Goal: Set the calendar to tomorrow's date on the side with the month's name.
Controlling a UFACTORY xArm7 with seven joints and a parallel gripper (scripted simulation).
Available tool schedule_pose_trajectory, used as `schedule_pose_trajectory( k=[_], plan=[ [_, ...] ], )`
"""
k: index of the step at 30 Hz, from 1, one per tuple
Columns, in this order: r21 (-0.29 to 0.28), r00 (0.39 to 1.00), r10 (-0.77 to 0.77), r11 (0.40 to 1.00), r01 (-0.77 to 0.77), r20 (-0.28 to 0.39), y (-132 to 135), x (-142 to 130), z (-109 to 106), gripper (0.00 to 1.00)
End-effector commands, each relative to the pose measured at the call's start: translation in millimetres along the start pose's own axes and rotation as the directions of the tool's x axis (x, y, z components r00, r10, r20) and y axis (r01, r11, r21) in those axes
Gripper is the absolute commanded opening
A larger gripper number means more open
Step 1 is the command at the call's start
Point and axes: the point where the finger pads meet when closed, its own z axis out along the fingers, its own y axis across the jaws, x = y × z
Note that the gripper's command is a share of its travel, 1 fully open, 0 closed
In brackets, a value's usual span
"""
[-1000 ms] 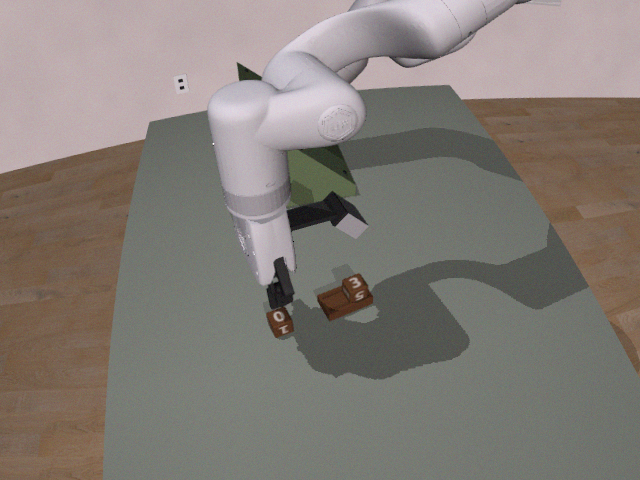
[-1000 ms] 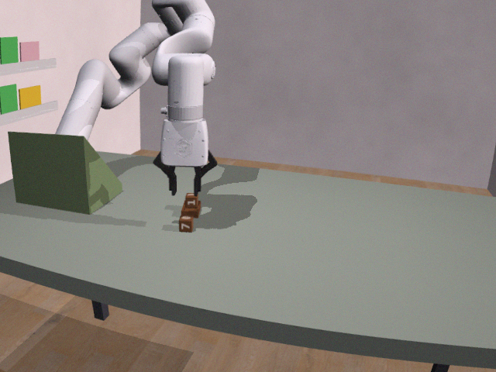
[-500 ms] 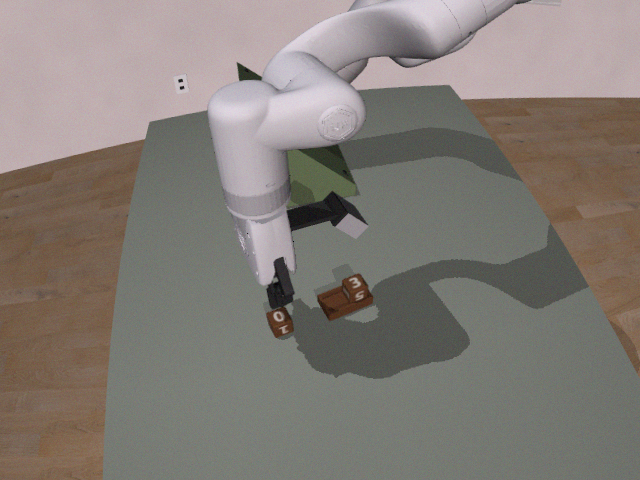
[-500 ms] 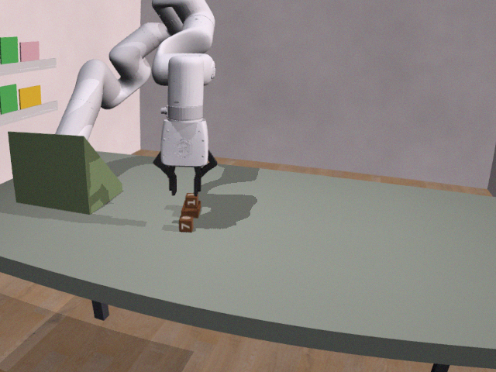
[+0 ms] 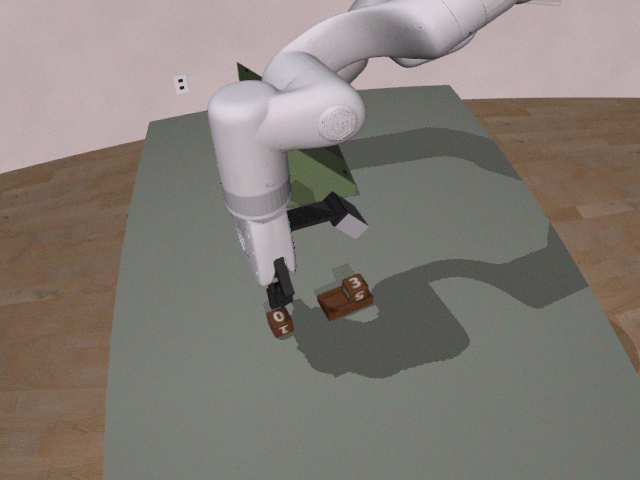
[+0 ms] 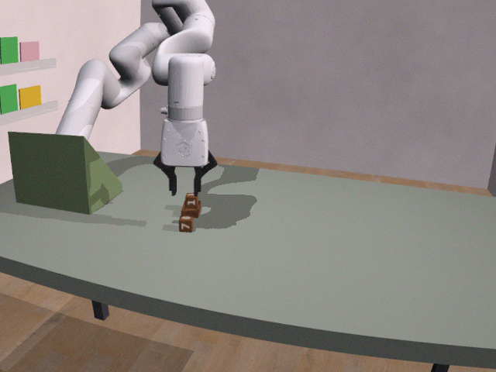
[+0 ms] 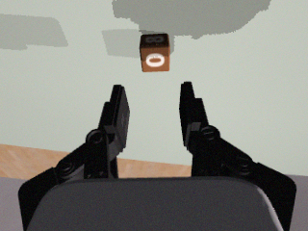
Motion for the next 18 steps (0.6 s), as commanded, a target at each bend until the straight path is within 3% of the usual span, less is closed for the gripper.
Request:
schedule_pose_trajectory(
  k=[1, 18],
  plan=[
    [-0.003, 1.0, 0.0, 1.0, 0.0, 0.004, 1, -1, -1, 0.47],
    [-0.003, 1.0, 0.001, 1.0, -0.001, 0.004, 1, -1, 14, 0.47]
  ],
)
